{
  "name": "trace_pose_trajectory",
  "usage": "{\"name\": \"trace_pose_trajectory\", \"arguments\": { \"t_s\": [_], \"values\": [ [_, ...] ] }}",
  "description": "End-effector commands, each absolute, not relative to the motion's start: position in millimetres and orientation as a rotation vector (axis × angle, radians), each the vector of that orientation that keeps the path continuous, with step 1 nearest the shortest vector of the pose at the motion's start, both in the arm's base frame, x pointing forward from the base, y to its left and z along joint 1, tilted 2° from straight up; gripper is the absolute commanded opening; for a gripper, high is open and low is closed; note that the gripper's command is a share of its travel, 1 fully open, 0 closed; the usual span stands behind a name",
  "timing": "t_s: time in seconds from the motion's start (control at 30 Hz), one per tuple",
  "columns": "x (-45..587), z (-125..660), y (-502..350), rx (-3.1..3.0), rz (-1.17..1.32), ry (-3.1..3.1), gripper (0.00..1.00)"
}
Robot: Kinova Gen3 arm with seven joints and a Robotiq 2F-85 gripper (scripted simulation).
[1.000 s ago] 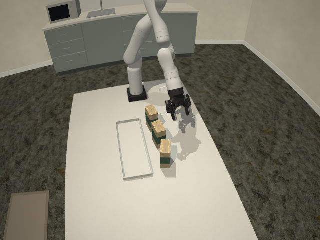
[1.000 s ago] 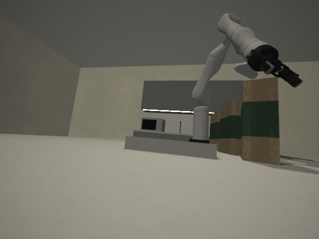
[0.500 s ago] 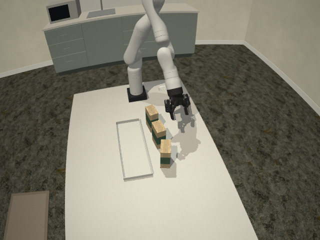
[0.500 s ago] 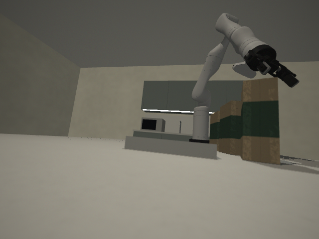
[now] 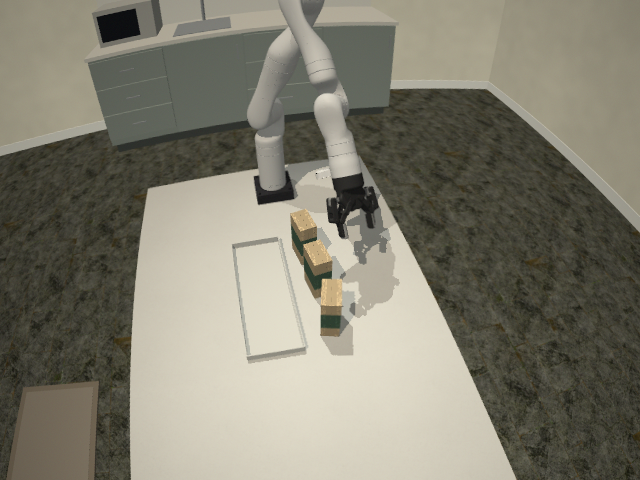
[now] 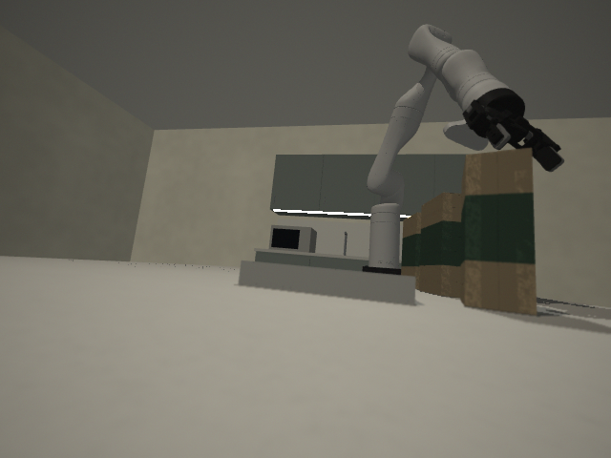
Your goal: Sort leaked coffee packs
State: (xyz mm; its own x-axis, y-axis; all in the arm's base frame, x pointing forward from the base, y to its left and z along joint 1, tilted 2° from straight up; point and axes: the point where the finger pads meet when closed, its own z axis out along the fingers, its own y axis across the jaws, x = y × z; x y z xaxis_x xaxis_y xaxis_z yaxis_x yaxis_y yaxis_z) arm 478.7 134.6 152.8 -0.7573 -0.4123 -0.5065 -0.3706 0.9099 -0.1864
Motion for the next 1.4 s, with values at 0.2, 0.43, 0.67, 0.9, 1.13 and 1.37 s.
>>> {"name": "trace_pose_trajectory", "arguments": {
  "t_s": [0.2, 0.43, 0.67, 0.9, 1.13, 1.37],
  "values": [
    [479.0, 155.2, 130.4, -0.545, -0.094, 2.52, 1.0],
    [473.6, 154.8, 126.8, -0.534, -0.092, 2.545, 1.0],
    [473.6, 154.8, 126.8, -0.534, -0.092, 2.545, 1.0],
    [468.1, 154.7, 123.4, -0.524, -0.09, 2.568, 1.0],
    [468.1, 154.7, 123.4, -0.524, -0.09, 2.568, 1.0],
    [462.6, 154.9, 120.2, -0.515, -0.087, 2.591, 1.0]
  ]
}}
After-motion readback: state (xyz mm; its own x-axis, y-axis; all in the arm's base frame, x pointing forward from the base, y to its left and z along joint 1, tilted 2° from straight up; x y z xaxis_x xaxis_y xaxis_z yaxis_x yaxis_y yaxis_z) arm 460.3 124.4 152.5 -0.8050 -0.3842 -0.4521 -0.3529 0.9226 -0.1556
